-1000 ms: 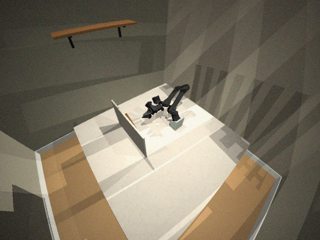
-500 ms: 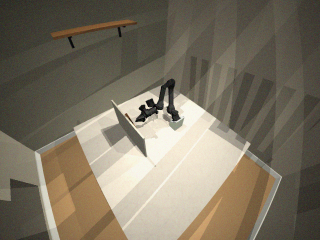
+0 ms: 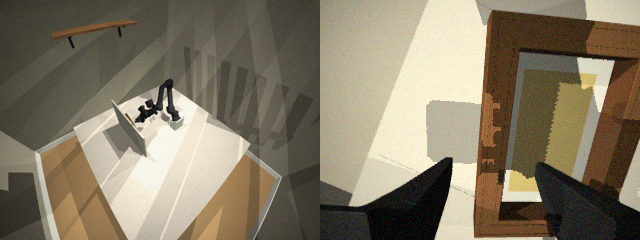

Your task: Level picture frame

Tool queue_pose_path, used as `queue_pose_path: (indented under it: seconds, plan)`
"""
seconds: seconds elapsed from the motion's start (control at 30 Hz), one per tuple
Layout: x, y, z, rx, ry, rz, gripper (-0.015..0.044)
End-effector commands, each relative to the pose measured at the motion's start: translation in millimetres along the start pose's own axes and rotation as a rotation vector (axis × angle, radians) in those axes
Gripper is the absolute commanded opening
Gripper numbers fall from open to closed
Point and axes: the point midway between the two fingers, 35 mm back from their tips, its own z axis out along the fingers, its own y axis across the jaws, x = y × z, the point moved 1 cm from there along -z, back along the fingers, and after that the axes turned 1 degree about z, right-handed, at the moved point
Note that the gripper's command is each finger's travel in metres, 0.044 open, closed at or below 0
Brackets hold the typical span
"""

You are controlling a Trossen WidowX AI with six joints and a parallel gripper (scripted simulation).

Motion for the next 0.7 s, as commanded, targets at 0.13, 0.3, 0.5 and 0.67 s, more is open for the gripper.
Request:
queue_pose_path:
  seconds: [0.13, 0.3, 0.5, 0.67]
  plan:
    - [-1, 0, 4, 0.002, -0.003, 0.004, 0.0260]
    - [-2, 0, 12, 0.002, -0.004, 0.004, 0.0260]
    - [-2, 0, 21, 0.001, -0.004, 0.004, 0.0260]
    - [-2, 0, 30, 0.001, -0.005, 0.004, 0.0260]
